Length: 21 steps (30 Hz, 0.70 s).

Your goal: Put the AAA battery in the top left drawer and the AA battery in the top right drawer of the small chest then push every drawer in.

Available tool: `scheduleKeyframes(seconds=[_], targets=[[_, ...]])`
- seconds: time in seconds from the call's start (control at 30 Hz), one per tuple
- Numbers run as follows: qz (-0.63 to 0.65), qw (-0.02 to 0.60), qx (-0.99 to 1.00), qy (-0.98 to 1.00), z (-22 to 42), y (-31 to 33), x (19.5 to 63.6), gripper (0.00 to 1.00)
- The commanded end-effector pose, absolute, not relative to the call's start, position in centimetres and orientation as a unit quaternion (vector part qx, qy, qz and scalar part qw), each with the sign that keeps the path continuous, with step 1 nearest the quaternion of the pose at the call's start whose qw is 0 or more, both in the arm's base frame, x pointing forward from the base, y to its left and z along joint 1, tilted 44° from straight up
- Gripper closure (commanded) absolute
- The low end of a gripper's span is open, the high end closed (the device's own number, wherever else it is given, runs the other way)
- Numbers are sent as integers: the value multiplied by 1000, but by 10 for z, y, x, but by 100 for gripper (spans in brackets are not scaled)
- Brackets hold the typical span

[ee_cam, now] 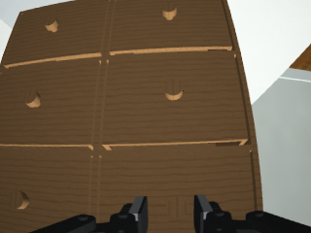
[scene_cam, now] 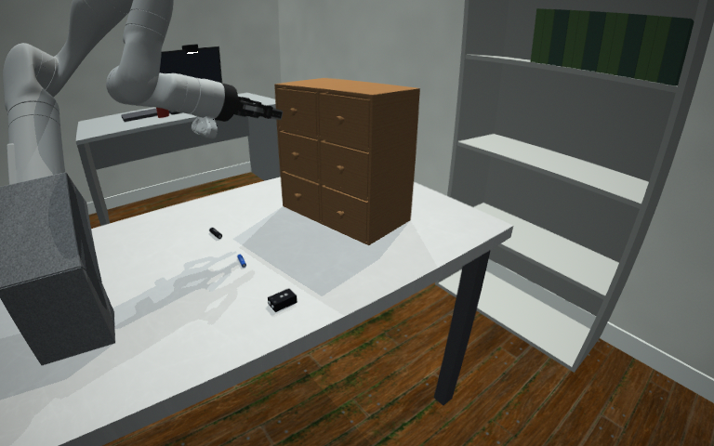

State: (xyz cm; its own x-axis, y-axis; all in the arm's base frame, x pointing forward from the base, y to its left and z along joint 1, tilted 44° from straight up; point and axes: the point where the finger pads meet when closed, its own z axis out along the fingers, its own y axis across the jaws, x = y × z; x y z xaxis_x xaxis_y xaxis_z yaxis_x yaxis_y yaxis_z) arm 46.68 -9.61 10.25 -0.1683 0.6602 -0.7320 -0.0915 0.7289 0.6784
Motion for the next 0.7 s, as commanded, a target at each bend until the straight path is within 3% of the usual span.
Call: scheduleKeyframes(seconds=[0.0,0.67], targets=[[308,615,195,699,106,-92,476,67],[308,615,195,699,106,-90,486,67]])
